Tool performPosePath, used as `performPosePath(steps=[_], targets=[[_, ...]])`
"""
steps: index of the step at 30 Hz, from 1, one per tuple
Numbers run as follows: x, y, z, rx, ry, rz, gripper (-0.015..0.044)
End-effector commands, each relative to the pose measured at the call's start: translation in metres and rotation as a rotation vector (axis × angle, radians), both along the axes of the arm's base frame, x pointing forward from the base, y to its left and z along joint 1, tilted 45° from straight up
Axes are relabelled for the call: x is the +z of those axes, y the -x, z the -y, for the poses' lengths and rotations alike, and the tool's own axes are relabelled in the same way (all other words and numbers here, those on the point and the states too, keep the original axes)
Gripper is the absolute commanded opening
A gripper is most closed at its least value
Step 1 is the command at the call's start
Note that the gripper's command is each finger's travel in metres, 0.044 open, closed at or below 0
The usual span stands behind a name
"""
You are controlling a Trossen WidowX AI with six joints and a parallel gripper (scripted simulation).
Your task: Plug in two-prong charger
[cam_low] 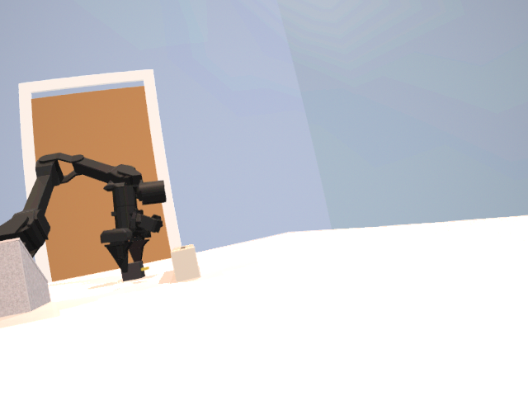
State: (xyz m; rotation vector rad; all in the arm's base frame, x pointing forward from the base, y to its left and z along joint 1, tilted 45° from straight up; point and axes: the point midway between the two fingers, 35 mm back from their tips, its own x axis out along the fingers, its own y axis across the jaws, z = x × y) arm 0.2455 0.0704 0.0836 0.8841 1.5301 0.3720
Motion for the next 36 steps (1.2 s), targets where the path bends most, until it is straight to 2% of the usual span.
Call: performPosePath(steps=[1,8,20,25,29,36], targets=[[-0.005,0.0,-0.005,-0.002,-0.005,-0.003,0.044],[-0.01,0.0,-0.011,-0.002,-0.007,-0.003,0.044],[-0.008,-0.001,-0.009,0.001,-0.002,0.0,0.0125],[-0.008,-0.001,-0.009,0.001,-0.002,0.0,0.0092],[-0.004,0.0,-0.004,0.0,-0.001,-0.001,0.0],[0.014,0.004,0.015,-0.001,0.0,-0.003,0.0]])
